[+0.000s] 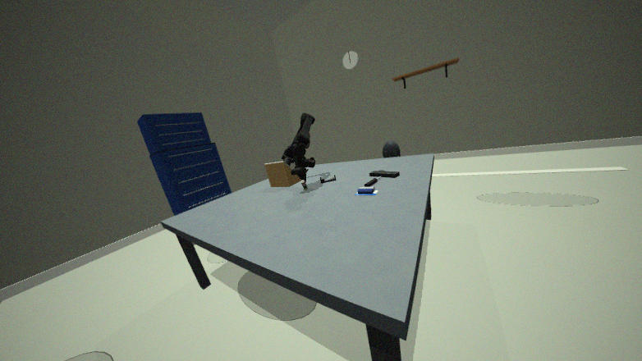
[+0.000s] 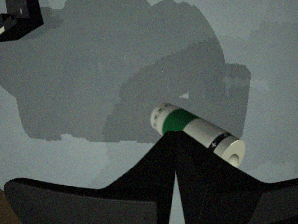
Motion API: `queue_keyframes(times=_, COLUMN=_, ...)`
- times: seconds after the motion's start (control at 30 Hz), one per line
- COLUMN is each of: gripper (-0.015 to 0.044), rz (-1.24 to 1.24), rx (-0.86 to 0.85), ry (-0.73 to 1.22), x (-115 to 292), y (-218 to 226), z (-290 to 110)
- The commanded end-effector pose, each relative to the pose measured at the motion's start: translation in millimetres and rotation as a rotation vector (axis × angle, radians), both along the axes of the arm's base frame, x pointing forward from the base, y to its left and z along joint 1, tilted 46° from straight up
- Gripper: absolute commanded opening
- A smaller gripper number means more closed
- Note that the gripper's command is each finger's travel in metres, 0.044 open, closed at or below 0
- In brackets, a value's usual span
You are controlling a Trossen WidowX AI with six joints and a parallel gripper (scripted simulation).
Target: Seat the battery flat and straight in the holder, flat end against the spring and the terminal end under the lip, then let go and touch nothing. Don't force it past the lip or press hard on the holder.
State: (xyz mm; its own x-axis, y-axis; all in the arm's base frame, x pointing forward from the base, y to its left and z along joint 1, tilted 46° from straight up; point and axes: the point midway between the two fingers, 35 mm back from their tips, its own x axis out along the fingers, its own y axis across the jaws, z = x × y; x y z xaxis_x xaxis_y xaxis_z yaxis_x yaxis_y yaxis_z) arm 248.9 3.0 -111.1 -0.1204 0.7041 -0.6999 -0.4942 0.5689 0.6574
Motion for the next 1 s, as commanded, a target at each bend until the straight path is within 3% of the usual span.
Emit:
queue_keyframes(times=0.0, gripper=0.0, rz=0.007, rx=-0.001, ry=0.005, x=1, y=-3, z=-6)
queue_keyframes(times=0.27, gripper=0.0, rz=0.007, rx=-0.001, ry=0.005, x=6, y=-9, z=-14)
queue_keyframes(times=0.6, gripper=0.0, rz=0.007, rx=-0.005, ry=0.005, x=16, y=-65, z=41)
queue_keyframes(times=0.97, gripper=0.0, rz=-0.007, rx=-0.005, ry=-0.001, x=17, y=-68, z=41)
